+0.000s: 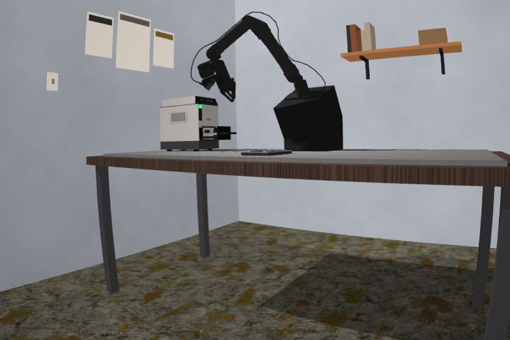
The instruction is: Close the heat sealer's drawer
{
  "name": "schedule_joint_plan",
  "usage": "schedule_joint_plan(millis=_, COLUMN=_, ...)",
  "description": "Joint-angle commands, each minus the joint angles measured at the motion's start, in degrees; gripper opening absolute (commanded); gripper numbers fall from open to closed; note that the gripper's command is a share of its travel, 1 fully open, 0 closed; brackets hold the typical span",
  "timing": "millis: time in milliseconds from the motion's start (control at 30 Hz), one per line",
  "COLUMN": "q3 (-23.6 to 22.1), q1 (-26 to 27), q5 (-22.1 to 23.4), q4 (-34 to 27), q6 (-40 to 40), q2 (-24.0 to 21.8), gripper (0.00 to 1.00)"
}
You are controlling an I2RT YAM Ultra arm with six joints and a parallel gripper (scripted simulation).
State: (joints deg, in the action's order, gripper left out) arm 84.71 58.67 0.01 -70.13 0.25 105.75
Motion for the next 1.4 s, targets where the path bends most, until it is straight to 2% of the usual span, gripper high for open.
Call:
schedule_joint_plan(millis=0, q3=1.6, q1=0.55, q5=-0.1, q4=0.68, q6=-0.66, q2=-2.29, gripper=0.45)
schedule_joint_plan(millis=933, q3=1.6, q1=0.55, q5=-0.1, q4=0.68, q6=-0.66, q2=-2.29, gripper=0.45)
schedule_joint_plan(millis=967, q3=-1.96, q1=-0.69, q5=-0.75, q4=2.8, q6=1.02, q2=-2.7, gripper=0.3)
schedule_joint_plan(millis=1033, q3=-4.18, q1=-1.42, q5=-1.11, q4=6.42, q6=2.46, q2=-3.54, gripper=0.3)
schedule_joint_plan(millis=1100, q3=-4.03, q1=-1.93, q5=-1.11, q4=7.54, q6=2.0, q2=-2.53, gripper=0.3)
schedule_joint_plan(millis=1133, q3=-1.71, q1=-1.9, q5=-1.14, q4=8.04, q6=1.75, q2=-0.24, gripper=0.3)
schedule_joint_plan(millis=1200, q3=-1.71, q1=-1.03, q5=-1.23, q4=8.07, q6=1.76, q2=-1.68, gripper=0.3)
schedule_joint_plan(millis=1233, q3=-5.24, q1=-1.42, q5=-1.42, q4=10.14, q6=2.61, q2=-2.49, gripper=0.3)
schedule_joint_plan(millis=1267, q3=-5.6, q1=-2.63, q5=-1.43, q4=11.22, q6=2.8, q2=-2.29, gripper=0.3)
schedule_joint_plan(millis=1300, q3=-5.67, q1=-3.07, q5=-1.41, q4=11.78, q6=2.62, q2=-0.2, gripper=0.3)
schedule_joint_plan(millis=1367, q3=-5.67, q1=-3.07, q5=-1.41, q4=11.78, q6=2.62, q2=-0.2, gripper=0.3)
